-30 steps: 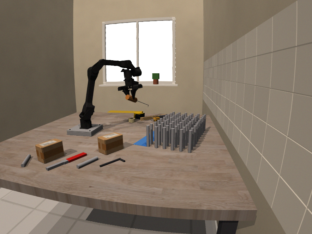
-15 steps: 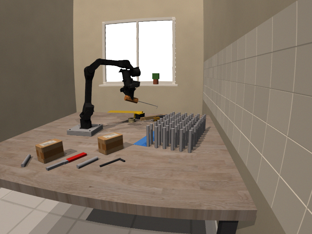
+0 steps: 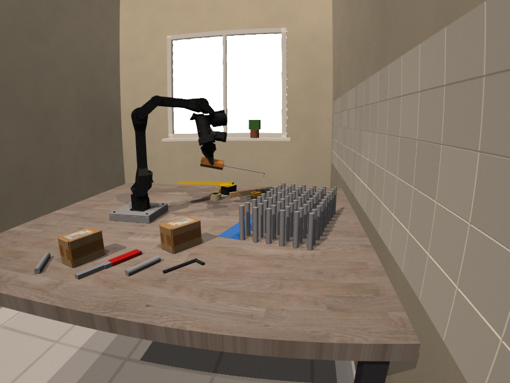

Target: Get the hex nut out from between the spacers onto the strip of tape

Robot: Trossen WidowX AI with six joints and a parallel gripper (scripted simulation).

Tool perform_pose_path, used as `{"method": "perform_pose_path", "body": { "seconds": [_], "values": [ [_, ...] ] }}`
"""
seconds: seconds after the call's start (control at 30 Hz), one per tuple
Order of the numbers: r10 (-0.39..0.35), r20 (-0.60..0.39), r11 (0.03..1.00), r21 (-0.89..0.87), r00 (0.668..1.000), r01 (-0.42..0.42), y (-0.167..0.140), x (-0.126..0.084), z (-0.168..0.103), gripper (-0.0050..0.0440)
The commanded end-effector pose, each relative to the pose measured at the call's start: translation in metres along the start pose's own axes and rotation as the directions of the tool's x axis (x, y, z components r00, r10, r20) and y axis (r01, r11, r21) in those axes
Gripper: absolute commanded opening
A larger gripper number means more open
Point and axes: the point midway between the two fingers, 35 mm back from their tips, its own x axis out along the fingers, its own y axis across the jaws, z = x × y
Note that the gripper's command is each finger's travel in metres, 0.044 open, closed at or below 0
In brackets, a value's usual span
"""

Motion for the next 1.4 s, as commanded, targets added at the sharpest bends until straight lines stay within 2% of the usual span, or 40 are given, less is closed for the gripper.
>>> {"method": "perform_pose_path", "body": {
  "seconds": [0.0,0.27,0.6,0.83,0.9,1.37],
  "values": [
    [-0.033,0.041,0.99,0.141,0.999,0.027,-0.018,-0.006,-0.003,-0.005],
    [-0.121,0.045,0.915,0.392,0.992,0.094,-0.046,-0.001,-0.014,-0.005],
    [-0.147,0.045,0.879,0.463,0.988,0.11,-0.053,0.002,-0.018,-0.005],
    [-0.147,0.031,0.884,0.452,0.989,0.118,-0.041,0.032,-0.015,-0.005],
    [-0.147,0.031,0.884,0.452,0.989,0.118,-0.041,0.032,-0.015,-0.005],
    [-0.142,0.038,0.884,0.454,0.989,0.109,-0.019,0.1,-0.023,-0.005]
  ]
}}
